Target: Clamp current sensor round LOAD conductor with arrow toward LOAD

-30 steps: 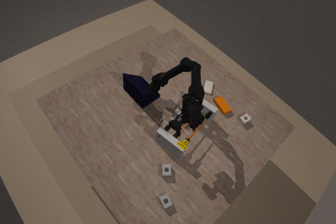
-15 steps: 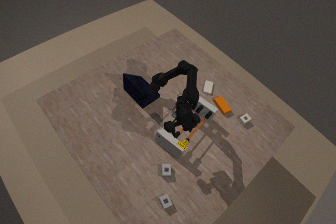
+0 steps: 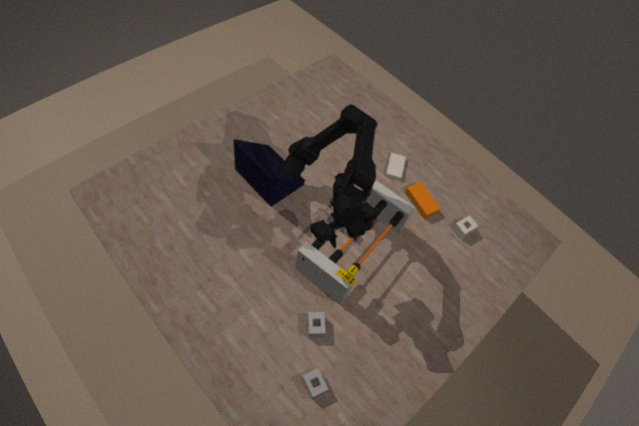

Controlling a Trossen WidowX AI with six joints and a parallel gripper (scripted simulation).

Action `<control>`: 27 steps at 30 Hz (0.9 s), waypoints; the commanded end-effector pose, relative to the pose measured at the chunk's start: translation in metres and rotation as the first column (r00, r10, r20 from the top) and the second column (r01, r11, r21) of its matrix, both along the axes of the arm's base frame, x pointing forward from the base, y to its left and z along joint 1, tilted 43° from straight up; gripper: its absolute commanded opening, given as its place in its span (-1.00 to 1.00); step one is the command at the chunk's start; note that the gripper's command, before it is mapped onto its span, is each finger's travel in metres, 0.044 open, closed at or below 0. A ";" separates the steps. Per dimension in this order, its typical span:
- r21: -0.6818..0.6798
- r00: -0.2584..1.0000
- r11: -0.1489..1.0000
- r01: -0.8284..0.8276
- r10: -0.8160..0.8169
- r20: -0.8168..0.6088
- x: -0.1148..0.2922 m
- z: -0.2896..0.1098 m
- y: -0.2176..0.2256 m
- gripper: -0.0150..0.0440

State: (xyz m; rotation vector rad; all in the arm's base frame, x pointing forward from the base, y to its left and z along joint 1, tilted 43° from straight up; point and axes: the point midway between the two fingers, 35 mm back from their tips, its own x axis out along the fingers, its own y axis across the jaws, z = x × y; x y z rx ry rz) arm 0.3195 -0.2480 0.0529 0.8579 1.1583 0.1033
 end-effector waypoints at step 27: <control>-0.050 0.915 0.934 -0.353 0.356 0.189 -0.114 0.014 0.159 0.50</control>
